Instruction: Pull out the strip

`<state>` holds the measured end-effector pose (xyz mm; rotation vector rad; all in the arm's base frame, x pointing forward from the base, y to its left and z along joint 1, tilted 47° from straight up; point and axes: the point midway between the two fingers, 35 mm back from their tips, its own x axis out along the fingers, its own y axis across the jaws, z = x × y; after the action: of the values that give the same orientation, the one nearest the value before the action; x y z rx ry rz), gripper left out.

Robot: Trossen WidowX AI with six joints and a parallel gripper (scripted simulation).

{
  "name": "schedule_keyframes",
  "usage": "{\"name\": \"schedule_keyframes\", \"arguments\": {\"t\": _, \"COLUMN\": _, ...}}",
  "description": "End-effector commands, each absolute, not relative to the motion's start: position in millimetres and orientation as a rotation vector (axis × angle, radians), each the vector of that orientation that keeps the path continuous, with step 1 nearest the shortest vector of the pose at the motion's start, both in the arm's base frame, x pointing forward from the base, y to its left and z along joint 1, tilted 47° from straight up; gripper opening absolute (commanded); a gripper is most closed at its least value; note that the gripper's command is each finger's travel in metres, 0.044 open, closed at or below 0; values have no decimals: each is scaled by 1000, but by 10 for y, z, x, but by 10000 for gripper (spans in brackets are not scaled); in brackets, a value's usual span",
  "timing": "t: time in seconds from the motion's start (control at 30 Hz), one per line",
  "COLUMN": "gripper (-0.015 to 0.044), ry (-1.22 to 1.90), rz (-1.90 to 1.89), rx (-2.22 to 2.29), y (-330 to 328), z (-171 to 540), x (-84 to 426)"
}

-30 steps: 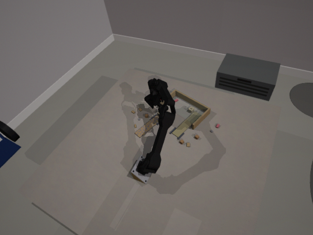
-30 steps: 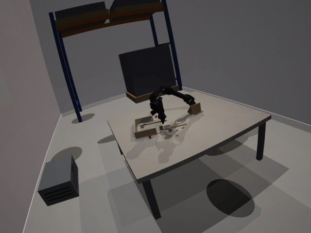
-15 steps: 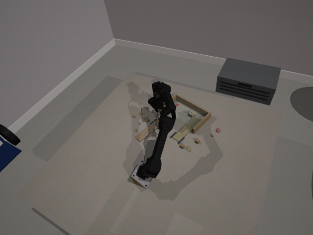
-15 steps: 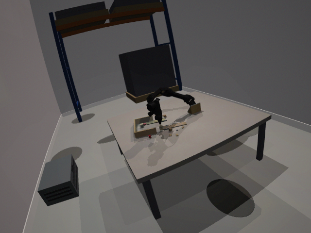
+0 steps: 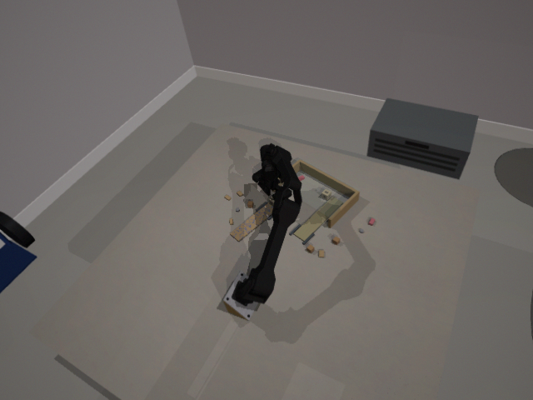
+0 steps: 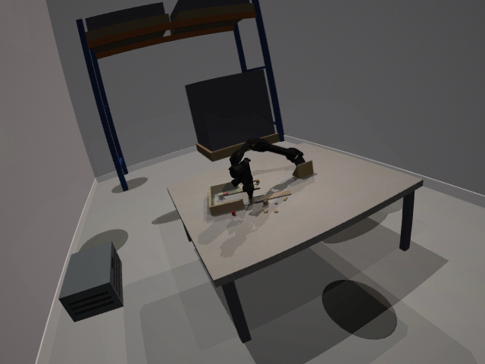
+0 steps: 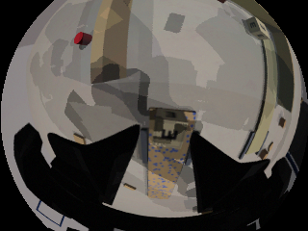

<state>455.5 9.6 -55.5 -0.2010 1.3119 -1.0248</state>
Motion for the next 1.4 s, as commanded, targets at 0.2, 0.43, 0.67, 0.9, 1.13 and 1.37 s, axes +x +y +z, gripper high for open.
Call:
{"name": "schedule_keyframes", "arguments": {"t": 0.2, "gripper": 250, "ry": 1314, "rz": -1023, "rx": -215, "y": -42, "z": -657, "x": 4525}}
{"name": "schedule_keyframes", "arguments": {"t": 0.43, "gripper": 224, "ry": 1317, "rz": -1023, "rx": -210, "y": -57, "z": -690, "x": 4522}}
{"name": "schedule_keyframes", "arguments": {"t": 0.67, "gripper": 138, "ry": 1317, "rz": -1023, "rx": -210, "y": -57, "z": -690, "x": 4522}}
{"name": "schedule_keyframes", "arguments": {"t": 0.9, "gripper": 52, "ry": 1317, "rz": -1023, "rx": -210, "y": -57, "z": -690, "x": 4522}}
{"name": "schedule_keyframes", "arguments": {"t": 1.13, "gripper": 0, "ry": 1318, "rz": -1021, "rx": -212, "y": 43, "z": -585, "x": 4387}}
{"name": "schedule_keyframes", "arguments": {"t": 1.37, "gripper": 0, "ry": 1323, "rz": -1018, "rx": -213, "y": 156, "z": -462, "x": 4188}}
